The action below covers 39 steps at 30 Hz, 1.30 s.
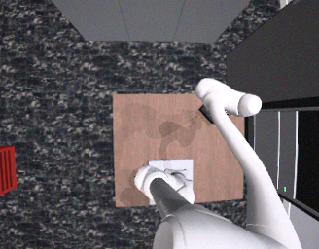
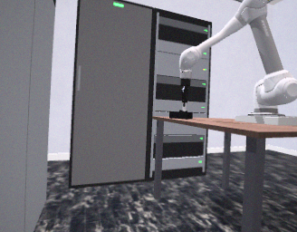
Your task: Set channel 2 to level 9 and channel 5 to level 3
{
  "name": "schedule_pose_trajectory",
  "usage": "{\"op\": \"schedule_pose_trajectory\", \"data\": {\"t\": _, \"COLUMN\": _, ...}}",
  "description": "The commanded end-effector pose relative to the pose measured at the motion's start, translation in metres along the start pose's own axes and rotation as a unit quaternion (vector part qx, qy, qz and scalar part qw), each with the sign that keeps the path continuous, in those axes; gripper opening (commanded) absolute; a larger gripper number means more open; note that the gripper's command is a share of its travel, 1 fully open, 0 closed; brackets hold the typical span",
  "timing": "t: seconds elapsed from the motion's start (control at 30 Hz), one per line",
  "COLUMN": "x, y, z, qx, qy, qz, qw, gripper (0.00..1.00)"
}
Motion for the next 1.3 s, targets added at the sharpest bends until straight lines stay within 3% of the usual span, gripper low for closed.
{"op": "schedule_pose_trajectory", "data": {"t": 0.0, "x": 0.0000, "y": 0.0000, "z": 0.0000, "qx": 0.000, "qy": 0.000, "qz": 0.000, "qw": 1.000, "gripper": 0.10}}
{"op": "schedule_pose_trajectory", "data": {"t": 1.27, "x": 0.0000, "y": -0.0085, "z": -0.0022, "qx": 0.000, "qy": 0.000, "qz": 0.000, "qw": 1.000, "gripper": 0.10}}
Point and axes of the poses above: the point where the finger pads meet when closed, its own x axis back along the fingers, its own z axis across the jaws, y = z × x, the point moved 2 cm from there along x, back along the fingers, and after that the axes turned 14 degrees about -x, right-handed, at the moved point
